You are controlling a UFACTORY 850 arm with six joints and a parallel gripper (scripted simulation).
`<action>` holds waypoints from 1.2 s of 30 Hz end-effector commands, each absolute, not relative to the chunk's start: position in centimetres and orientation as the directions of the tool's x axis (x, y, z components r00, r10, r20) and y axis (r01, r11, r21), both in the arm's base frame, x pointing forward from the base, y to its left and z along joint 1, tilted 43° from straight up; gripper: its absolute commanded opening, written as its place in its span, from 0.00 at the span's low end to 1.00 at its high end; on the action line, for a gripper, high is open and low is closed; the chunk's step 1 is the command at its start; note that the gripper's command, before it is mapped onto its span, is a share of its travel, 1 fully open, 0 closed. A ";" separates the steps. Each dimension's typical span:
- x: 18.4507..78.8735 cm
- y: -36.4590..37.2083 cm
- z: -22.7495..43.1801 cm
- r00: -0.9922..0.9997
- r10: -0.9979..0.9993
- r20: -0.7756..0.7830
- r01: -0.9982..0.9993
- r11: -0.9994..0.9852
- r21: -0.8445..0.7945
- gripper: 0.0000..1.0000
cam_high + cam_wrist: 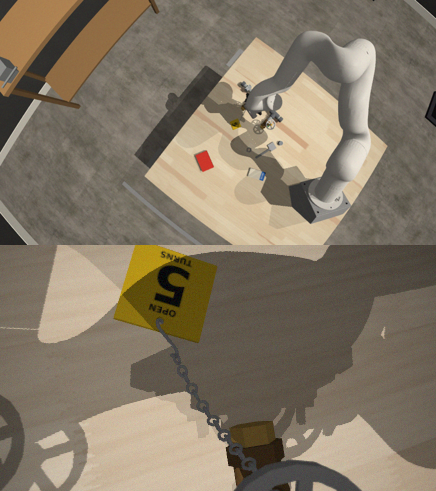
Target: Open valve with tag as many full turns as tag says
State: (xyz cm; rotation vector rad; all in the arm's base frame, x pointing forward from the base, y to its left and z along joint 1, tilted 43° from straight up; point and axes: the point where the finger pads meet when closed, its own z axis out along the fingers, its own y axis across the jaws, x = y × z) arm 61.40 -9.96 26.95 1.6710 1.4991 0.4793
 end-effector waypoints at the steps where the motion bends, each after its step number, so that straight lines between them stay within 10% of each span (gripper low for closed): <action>1: 61.4 -9.9 27.0 0.161 0.910 -0.382 0.692 0.172 0.701 0.00; 12: 61.4 -9.9 27.0 0.137 0.904 -0.406 0.697 0.203 0.687 0.00; 13: 61.4 -9.9 27.0 0.137 0.904 -0.406 0.697 0.203 0.687 1.00; 36: 61.4 -9.9 27.0 0.137 0.904 -0.406 0.697 0.203 0.687 1.00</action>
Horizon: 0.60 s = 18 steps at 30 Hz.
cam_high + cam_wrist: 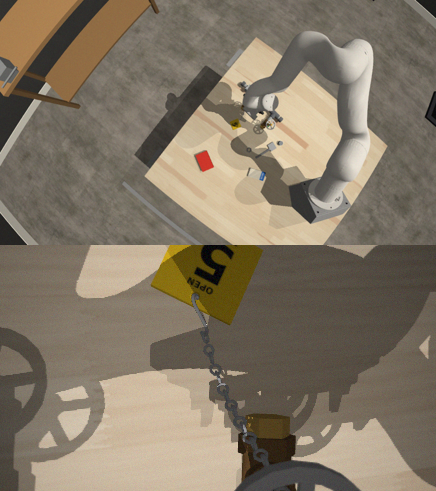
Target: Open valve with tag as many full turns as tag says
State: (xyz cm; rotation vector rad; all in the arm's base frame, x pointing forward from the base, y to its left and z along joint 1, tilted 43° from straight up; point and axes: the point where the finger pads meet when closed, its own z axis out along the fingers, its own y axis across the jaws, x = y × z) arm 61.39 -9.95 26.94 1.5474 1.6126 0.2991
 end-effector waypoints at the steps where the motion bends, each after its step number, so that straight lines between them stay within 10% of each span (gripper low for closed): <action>1: 61.4 -9.9 27.0 0.137 0.904 -0.405 0.697 0.202 0.688 1.00; 18: 61.4 -9.9 27.0 0.356 0.921 -0.160 0.615 -0.102 0.782 1.00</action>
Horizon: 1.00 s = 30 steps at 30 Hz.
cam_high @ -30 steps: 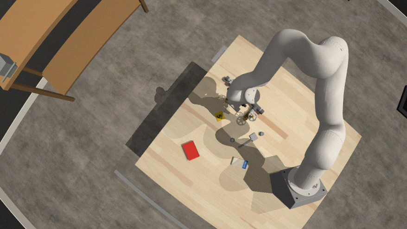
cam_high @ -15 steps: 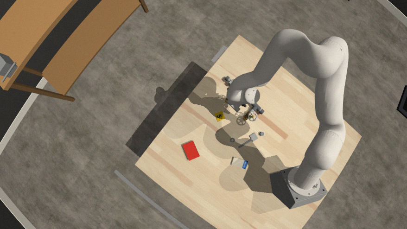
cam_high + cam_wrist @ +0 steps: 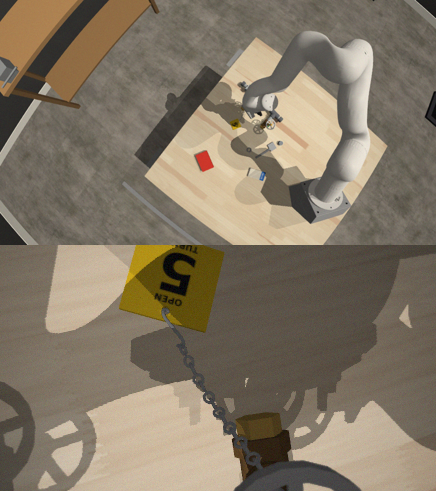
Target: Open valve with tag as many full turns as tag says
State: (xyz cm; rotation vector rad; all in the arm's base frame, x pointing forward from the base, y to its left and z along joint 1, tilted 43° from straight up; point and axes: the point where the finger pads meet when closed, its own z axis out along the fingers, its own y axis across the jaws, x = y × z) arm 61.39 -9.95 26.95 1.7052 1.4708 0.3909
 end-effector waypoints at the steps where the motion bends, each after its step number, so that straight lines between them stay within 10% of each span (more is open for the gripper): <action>1: 61.4 -9.9 27.0 0.387 0.914 -0.120 0.596 -0.149 0.789 1.00; 30: 61.4 -9.9 27.0 0.686 -0.024 0.727 -0.296 -0.922 0.249 1.00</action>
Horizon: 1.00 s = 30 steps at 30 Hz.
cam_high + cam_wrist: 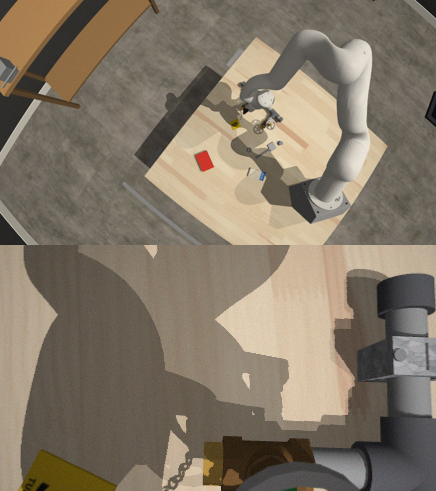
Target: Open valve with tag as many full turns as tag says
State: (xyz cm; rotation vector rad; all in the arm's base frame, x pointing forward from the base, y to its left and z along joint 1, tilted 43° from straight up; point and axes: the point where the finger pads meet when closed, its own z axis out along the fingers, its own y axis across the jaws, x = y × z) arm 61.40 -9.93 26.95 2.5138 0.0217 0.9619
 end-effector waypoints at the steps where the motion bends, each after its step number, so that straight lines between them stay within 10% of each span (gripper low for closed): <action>1: 61.4 -9.9 27.0 0.672 -0.073 0.737 -0.331 -0.920 0.211 1.00; 30: 61.4 -9.9 27.0 -0.014 -0.855 0.519 -0.711 -0.357 -0.607 1.00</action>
